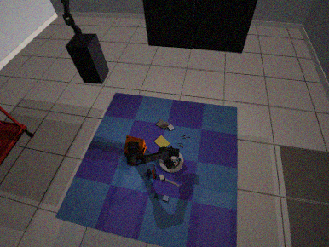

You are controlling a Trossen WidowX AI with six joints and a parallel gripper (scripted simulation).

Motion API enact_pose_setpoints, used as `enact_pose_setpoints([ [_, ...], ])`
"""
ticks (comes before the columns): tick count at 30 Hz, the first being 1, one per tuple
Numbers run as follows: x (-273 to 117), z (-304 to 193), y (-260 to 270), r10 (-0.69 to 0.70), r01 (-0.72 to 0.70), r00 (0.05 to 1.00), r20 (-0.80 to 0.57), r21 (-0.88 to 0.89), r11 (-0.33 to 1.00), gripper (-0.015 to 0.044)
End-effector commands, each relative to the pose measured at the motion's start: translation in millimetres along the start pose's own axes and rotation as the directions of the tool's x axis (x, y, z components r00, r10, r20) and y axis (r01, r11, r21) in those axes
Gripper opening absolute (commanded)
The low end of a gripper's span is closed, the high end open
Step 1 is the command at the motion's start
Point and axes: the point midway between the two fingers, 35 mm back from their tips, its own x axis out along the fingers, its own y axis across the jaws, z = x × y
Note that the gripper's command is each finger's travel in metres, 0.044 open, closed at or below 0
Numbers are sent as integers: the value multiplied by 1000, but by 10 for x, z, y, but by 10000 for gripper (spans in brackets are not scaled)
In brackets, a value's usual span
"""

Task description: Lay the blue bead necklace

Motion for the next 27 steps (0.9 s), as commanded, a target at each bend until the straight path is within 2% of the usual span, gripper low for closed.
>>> enact_pose_setpoints([
  [1,-3,1,-3,0,0,1000,1,1,1000,0],
  [19,-60,-12,0,-2,2,1000,-4,-6,1000,0],
  [27,-62,-158,-195,-2,2,1000,-4,-6,1000,0],
])
